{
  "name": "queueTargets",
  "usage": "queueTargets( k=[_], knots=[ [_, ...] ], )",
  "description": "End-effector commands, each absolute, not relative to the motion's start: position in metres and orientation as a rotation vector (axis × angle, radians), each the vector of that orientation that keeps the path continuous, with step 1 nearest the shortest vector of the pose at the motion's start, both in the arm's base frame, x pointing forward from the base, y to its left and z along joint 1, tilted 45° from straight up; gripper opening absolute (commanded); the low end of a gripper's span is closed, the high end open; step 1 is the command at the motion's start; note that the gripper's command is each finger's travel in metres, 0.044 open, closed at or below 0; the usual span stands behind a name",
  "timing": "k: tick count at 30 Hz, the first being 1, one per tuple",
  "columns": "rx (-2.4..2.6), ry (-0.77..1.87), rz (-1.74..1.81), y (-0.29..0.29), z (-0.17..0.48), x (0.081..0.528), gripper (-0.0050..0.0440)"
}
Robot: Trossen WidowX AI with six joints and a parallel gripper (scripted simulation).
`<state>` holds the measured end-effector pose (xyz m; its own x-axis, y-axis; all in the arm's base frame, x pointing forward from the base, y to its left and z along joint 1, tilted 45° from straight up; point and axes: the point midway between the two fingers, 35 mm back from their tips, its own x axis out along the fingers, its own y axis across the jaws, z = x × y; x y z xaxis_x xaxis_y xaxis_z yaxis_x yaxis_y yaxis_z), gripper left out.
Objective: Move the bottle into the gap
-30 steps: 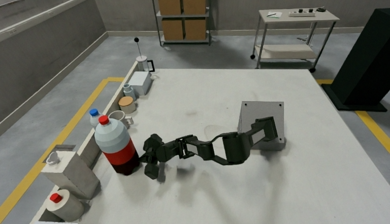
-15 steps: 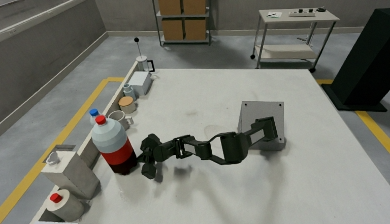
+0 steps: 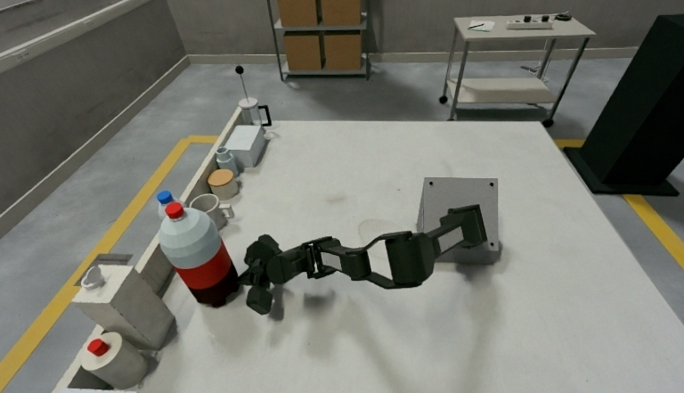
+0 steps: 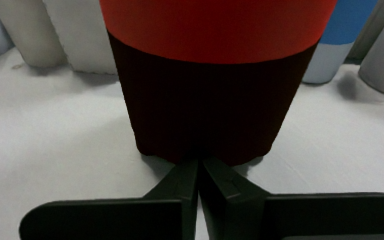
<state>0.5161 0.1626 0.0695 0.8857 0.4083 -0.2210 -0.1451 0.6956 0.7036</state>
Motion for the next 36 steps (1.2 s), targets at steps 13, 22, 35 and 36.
queueTargets(
  k=[13,22,35,36],
  knots=[
    [0.739,0.364,0.326,0.163,0.076,0.524,-0.0050],
    [0.739,0.363,0.326,0.163,0.077,0.526,-0.0050],
    [0.739,0.363,0.326,0.163,0.077,0.530,-0.0050],
    [0.739,0.363,0.326,0.163,0.077,0.532,-0.0050]
  ],
)
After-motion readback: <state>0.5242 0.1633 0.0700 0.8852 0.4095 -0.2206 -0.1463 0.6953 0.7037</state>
